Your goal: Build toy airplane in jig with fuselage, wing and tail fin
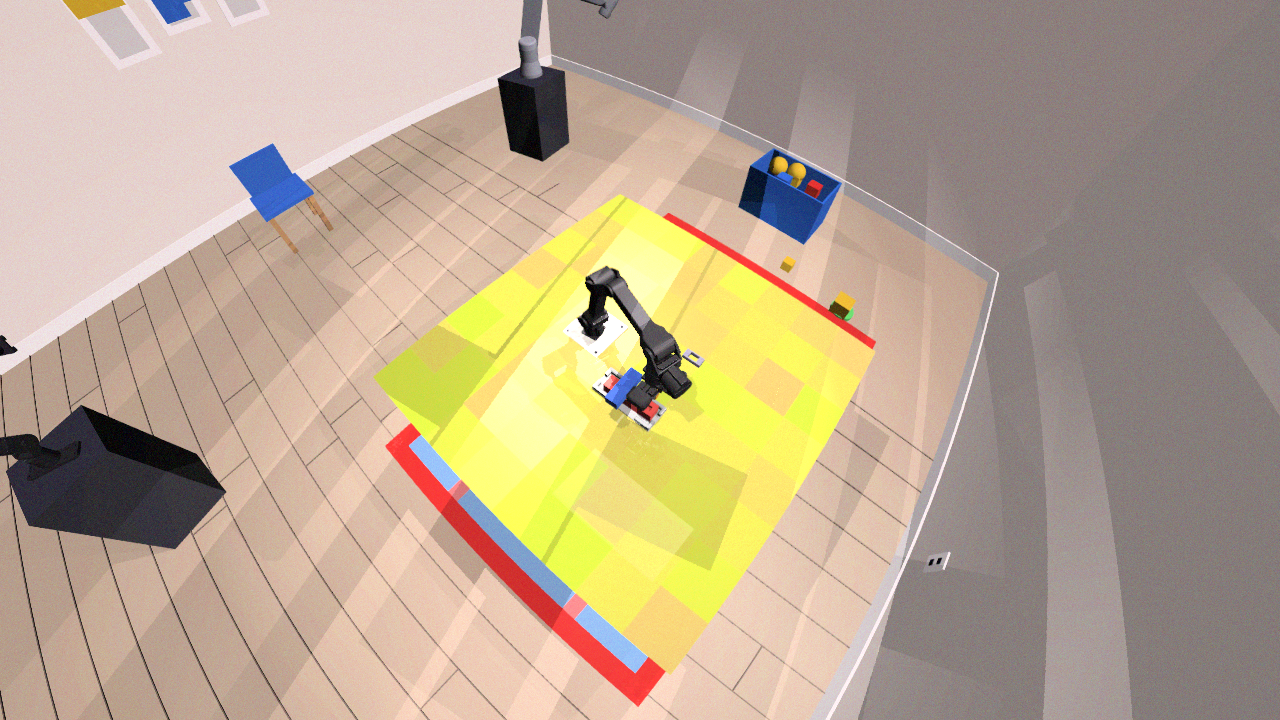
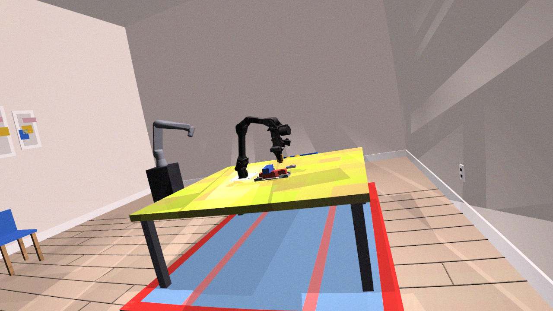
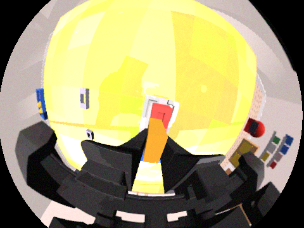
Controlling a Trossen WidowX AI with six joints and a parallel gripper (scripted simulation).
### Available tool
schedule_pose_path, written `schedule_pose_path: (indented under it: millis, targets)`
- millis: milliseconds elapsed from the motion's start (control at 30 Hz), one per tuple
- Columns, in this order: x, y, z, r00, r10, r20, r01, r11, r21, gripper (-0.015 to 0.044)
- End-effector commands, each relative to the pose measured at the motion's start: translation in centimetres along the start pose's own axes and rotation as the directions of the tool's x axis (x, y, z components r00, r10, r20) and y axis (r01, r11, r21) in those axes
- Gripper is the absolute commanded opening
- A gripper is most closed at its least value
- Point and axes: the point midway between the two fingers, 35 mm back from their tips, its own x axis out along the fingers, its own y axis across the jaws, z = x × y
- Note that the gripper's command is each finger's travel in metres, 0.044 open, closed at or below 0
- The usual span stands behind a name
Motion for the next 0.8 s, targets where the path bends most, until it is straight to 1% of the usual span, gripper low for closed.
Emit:
schedule_pose_path:
  millis: [0,67,133,167,767]
  targets:
    - [0.30,-1.60,0.21,1.000,0.000,0.005,0.000,1.000,-0.011,0.0000]
    - [0.35,-1.81,0.21,1.000,-0.001,0.005,0.001,1.000,-0.012,0.0000]
    - [0.35,-1.81,0.20,1.000,-0.001,0.005,0.001,1.000,-0.012,0.0053]
    - [0.34,-1.81,0.20,1.000,-0.001,0.005,0.001,1.000,-0.012,0.0065]
    - [0.35,-1.81,0.20,1.000,-0.001,0.005,0.001,1.000,-0.012,0.0065]
